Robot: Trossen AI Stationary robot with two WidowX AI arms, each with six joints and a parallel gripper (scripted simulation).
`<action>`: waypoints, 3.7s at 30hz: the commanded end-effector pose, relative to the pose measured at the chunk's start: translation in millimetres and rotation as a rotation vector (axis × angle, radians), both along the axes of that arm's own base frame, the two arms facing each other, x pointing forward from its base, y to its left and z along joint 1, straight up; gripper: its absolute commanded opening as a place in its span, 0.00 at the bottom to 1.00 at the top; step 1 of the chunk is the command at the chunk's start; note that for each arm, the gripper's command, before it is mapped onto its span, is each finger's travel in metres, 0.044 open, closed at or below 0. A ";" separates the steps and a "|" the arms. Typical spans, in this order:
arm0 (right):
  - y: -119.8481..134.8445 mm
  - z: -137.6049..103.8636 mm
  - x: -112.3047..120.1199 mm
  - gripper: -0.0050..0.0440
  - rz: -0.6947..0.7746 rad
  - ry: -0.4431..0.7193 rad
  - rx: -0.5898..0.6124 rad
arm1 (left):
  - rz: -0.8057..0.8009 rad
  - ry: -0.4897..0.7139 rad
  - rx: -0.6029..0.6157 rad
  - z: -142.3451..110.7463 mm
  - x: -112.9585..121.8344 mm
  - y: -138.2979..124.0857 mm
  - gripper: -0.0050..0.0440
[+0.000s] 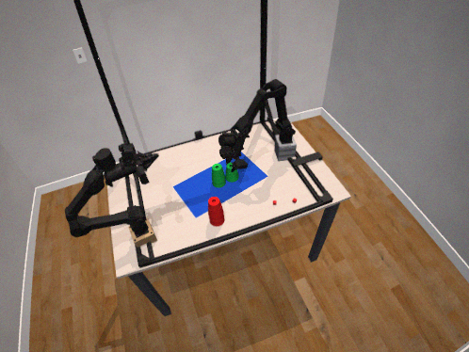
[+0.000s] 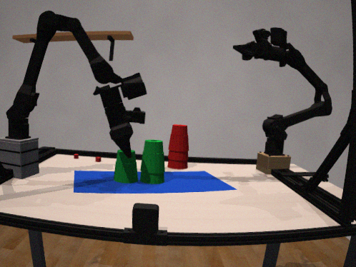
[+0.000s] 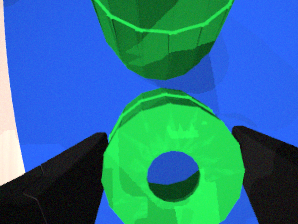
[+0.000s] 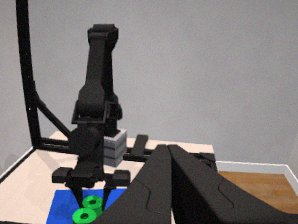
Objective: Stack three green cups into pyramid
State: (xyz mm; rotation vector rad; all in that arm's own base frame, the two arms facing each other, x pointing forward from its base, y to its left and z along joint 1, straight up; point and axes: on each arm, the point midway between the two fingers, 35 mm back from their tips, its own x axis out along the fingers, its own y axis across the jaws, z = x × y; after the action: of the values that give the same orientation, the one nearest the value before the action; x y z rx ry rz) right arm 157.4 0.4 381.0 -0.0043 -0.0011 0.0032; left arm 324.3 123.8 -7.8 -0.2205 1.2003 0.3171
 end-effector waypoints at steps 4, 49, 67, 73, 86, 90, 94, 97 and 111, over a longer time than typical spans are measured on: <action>-0.4 -0.2 -0.1 0.10 -0.003 0.001 0.004 | 0.001 0.000 0.000 0.2 -0.1 0.2 0.10; -0.4 -0.2 -0.1 0.10 -0.003 0.001 0.004 | 0.001 0.000 0.000 0.2 -0.1 0.2 0.63; -0.4 -0.2 -0.1 0.10 -0.003 0.001 0.004 | 0.001 0.000 0.000 0.2 -0.1 0.2 0.85; -0.4 -0.2 -0.1 0.10 -0.003 0.001 0.004 | 0.001 0.000 0.000 0.2 -0.1 0.2 0.93; -0.4 -0.2 -0.1 0.10 -0.003 0.001 0.004 | 0.001 0.000 0.000 0.2 -0.1 0.2 1.00; -0.4 -0.2 -0.1 0.10 -0.003 0.001 0.004 | 0.001 0.000 0.000 0.2 -0.1 0.2 1.00; -0.4 -0.2 -0.1 0.10 -0.003 0.001 0.004 | 0.001 0.000 0.000 0.2 -0.1 0.2 1.00; -0.4 -0.2 -0.1 0.10 -0.003 0.001 0.004 | 0.001 0.000 0.000 0.2 -0.1 0.2 1.00; -0.4 -0.2 -0.1 0.10 -0.003 0.001 0.004 | 0.001 0.000 0.000 0.2 -0.1 0.2 1.00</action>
State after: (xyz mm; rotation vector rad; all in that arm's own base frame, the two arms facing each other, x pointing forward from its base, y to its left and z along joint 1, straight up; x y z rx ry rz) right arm 157.2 0.4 381.3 -0.0041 -0.0016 0.0033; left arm 324.3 123.8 -7.8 -0.2204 1.2004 0.3170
